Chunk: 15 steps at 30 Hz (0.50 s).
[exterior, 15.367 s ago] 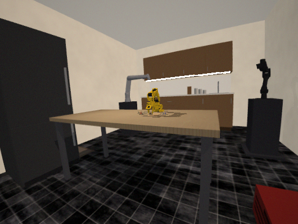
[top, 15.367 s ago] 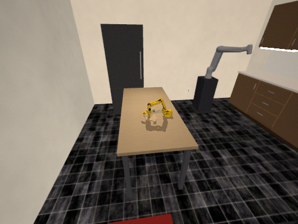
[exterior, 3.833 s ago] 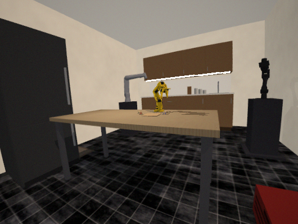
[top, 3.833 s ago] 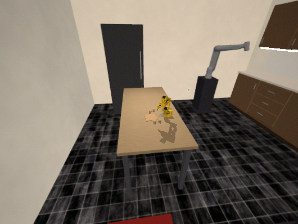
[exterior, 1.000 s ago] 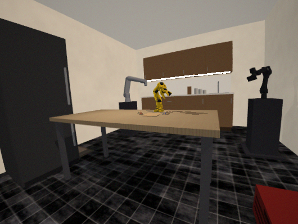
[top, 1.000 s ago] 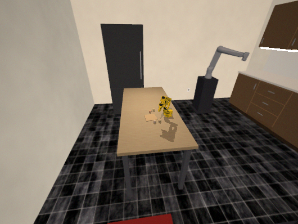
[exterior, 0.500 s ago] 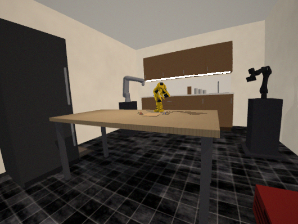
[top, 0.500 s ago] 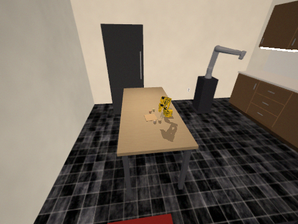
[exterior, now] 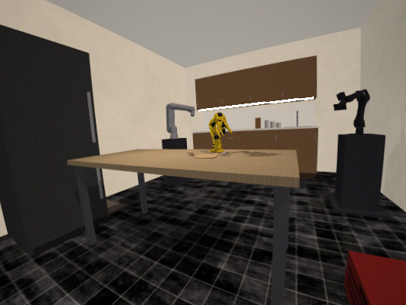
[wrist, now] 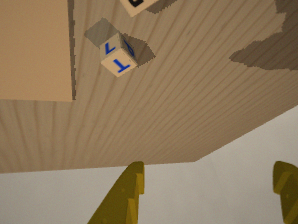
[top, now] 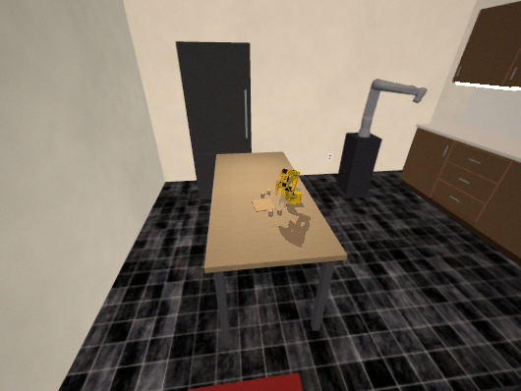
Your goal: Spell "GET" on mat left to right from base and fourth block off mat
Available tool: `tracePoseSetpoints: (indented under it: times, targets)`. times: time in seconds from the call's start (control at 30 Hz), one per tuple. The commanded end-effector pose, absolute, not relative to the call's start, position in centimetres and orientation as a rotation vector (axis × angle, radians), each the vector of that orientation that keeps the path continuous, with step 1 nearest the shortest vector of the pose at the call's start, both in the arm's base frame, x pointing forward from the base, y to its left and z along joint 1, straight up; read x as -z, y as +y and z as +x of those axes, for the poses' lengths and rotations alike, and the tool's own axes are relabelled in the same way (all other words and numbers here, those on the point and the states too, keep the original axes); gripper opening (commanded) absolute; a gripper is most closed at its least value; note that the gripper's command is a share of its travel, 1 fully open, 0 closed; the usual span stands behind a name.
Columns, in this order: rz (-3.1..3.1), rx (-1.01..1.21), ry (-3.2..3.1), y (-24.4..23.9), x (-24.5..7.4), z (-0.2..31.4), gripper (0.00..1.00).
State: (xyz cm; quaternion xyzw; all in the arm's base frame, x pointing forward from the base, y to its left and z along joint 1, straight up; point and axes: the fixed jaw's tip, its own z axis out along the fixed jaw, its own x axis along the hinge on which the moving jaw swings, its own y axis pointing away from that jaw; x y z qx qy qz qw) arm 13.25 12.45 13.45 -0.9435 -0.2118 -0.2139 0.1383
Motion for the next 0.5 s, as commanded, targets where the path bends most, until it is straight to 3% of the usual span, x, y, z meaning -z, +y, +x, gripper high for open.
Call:
tracePoseSetpoints:
  times: [0.0, 0.47]
  targets:
    - [-2.679, 0.696, -0.757, 12.61, -14.19, 13.64, 0.32]
    - [-2.622, 0.752, -1.073, 12.65, -14.17, 13.94, 0.32]
